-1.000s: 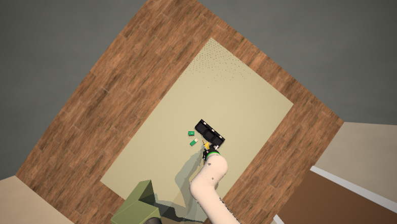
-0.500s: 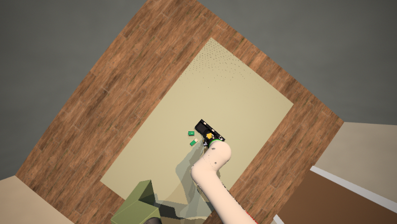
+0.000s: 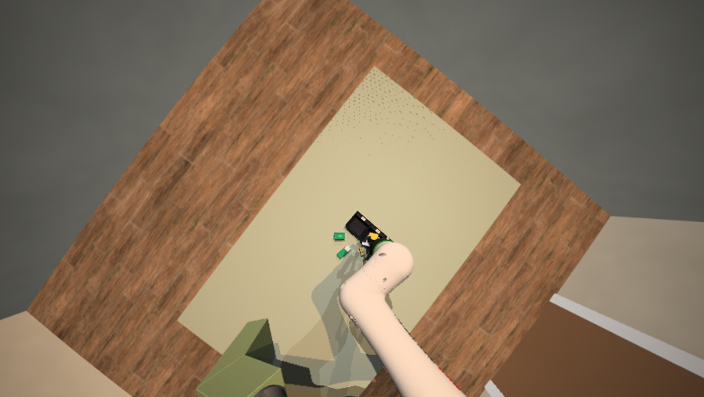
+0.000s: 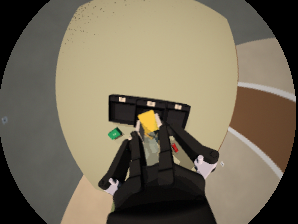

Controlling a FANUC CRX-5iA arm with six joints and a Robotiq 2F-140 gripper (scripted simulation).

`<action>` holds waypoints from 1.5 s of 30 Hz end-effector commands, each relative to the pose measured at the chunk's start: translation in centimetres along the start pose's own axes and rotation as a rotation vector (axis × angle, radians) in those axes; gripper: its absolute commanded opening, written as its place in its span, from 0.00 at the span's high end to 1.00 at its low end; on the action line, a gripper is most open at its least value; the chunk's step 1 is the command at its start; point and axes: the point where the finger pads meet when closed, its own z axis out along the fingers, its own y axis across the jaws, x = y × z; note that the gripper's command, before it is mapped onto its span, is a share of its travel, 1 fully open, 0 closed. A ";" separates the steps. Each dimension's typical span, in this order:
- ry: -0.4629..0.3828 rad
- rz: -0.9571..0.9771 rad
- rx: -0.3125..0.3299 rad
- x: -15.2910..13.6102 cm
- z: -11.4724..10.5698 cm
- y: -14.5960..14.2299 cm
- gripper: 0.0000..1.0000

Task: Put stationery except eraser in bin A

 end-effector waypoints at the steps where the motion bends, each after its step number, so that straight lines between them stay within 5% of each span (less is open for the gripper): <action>1: 0.005 0.157 -0.007 0.0 0.0 0.0 0.79; 12: 0.013 0.498 -0.019 0.0 0.0 0.0 0.79; 29: 0.013 0.498 -0.019 0.0 0.0 0.0 0.79; 45: 0.013 0.498 -0.019 0.1 2.8 0.0 0.79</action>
